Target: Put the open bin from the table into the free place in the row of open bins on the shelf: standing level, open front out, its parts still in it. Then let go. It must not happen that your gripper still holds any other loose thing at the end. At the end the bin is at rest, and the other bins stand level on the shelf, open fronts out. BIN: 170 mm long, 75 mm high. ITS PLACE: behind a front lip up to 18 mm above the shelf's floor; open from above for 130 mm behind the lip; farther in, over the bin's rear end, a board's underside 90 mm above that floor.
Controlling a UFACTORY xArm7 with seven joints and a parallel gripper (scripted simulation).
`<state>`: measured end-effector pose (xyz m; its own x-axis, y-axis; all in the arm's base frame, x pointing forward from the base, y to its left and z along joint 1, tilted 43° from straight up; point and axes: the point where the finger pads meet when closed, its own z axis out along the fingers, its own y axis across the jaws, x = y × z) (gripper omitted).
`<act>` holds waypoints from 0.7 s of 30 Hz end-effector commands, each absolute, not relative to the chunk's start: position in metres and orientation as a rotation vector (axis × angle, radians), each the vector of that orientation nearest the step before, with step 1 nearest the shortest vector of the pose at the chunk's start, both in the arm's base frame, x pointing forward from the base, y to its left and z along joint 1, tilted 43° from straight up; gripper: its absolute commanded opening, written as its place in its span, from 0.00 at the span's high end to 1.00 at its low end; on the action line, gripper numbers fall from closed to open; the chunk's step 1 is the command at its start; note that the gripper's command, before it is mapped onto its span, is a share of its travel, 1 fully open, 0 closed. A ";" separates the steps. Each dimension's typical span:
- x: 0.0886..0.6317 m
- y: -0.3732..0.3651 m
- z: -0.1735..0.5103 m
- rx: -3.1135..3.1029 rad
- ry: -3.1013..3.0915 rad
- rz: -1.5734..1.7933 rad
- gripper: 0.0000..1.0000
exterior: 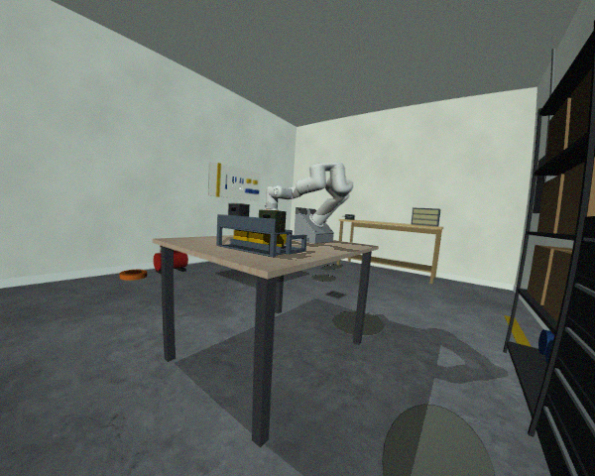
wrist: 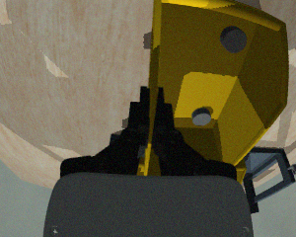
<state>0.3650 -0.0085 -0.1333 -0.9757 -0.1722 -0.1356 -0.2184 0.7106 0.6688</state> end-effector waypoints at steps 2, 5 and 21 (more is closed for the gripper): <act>0.366 -0.011 -0.132 -0.323 2.846 1.120 1.00; 0.366 -0.011 -0.132 -0.323 2.846 1.120 1.00; 0.366 -0.017 -0.125 -0.323 2.846 1.120 1.00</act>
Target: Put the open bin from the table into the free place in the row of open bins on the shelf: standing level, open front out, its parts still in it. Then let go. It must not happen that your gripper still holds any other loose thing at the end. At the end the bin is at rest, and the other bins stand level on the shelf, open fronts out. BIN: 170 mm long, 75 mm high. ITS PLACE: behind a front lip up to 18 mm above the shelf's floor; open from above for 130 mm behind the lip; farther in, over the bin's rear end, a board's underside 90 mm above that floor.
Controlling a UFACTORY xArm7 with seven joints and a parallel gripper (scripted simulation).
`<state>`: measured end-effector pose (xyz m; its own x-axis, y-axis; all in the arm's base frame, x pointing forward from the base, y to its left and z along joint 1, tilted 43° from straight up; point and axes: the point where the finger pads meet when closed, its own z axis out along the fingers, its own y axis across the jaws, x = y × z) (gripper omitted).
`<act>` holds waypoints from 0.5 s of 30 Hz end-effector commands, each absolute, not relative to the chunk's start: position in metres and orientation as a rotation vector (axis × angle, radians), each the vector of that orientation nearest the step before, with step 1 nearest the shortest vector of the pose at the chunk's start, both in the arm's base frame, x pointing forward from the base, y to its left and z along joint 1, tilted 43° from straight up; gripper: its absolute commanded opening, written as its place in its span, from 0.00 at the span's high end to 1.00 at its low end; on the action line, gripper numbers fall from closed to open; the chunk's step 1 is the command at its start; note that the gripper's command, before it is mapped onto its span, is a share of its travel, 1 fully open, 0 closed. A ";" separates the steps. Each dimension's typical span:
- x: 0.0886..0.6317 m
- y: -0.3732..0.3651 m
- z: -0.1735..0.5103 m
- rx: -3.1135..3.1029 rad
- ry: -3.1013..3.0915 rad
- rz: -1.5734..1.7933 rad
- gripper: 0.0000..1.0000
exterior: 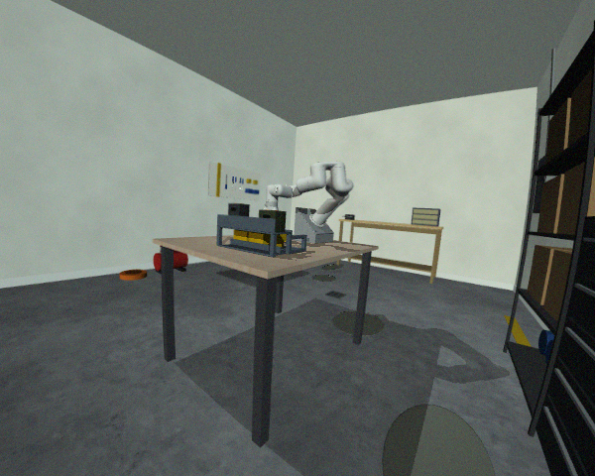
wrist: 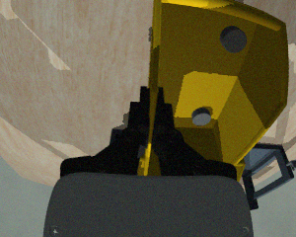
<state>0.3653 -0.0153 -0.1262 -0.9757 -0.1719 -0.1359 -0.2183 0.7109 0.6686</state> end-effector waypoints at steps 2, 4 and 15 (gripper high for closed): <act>0.366 -0.017 -0.125 -0.323 2.846 1.120 1.00; 0.366 -0.017 -0.125 -0.323 2.846 1.120 1.00; 0.366 -0.028 -0.114 -0.323 2.846 1.120 1.00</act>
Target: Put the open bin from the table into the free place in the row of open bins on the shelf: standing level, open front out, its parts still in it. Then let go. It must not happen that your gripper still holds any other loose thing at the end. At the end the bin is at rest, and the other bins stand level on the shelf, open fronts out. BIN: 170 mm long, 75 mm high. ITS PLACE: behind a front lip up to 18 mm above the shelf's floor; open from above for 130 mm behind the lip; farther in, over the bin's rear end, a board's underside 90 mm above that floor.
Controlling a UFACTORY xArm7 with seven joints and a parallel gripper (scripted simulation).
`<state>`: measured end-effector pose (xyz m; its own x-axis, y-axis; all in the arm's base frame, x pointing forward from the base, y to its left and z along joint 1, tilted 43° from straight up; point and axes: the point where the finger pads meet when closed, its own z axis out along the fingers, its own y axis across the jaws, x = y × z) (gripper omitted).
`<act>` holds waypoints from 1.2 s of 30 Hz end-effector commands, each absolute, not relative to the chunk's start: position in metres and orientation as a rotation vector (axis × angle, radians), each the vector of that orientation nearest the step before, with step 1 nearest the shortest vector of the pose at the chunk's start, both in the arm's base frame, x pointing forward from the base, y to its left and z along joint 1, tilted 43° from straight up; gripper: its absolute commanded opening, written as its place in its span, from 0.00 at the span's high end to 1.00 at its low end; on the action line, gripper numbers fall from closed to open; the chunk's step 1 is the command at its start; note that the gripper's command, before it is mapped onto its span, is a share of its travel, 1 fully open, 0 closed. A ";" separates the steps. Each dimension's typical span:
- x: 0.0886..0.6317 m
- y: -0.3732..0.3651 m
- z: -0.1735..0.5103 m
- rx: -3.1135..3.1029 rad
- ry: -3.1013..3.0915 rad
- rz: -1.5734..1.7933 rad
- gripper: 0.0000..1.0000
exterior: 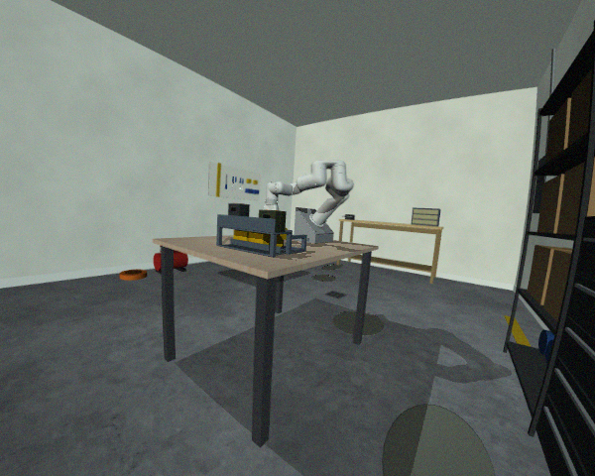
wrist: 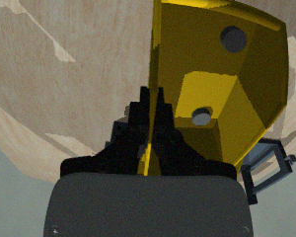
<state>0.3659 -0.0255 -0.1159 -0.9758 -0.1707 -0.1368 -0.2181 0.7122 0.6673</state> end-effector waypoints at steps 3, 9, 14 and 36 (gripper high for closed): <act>0.366 -0.028 -0.114 -0.323 2.846 1.120 1.00; 0.366 -0.029 -0.113 -0.323 2.846 1.120 1.00; 0.367 -0.035 -0.107 -0.323 2.846 1.120 1.00; 0.367 -0.032 -0.109 -0.323 2.846 1.120 1.00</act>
<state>0.3656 -0.0302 -0.1101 -0.9757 -0.1724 -0.1354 -0.2184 0.7104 0.6690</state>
